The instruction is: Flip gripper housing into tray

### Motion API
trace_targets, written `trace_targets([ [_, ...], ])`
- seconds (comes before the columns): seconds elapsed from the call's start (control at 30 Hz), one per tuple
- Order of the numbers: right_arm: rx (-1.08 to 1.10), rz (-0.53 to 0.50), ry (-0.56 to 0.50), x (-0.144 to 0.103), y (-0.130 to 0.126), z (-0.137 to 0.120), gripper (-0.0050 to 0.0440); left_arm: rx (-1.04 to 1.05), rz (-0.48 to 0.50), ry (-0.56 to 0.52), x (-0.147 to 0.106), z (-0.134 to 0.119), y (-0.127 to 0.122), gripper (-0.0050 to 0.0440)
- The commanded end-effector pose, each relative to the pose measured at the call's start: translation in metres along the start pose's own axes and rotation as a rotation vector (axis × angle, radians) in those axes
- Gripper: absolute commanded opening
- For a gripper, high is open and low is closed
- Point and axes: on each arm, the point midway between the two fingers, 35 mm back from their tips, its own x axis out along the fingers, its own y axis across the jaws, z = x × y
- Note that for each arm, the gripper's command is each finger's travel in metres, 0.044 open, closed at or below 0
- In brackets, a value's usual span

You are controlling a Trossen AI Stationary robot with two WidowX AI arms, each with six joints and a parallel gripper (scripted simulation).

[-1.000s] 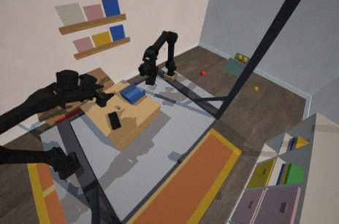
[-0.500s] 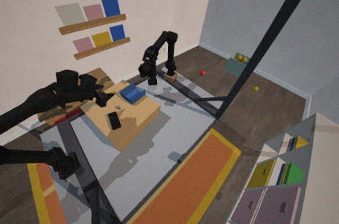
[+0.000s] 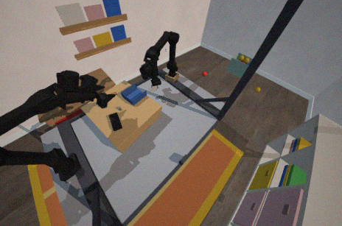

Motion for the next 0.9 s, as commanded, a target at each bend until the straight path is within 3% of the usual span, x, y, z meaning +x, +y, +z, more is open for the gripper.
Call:
trace_targets([
  [0.0,-0.073,0.015,-0.012,-0.0053,0.0013,0.0004,0.011,-0.007,-0.004,-0.027,-0.0066,0.0073,-0.0002,0.0439],
  [0.87,-0.455,0.013,-0.015,-0.0053,0.0009,0.0,0.011,-0.007,-0.004,-0.027,-0.0066,0.0073,-0.0002,0.0439],
])
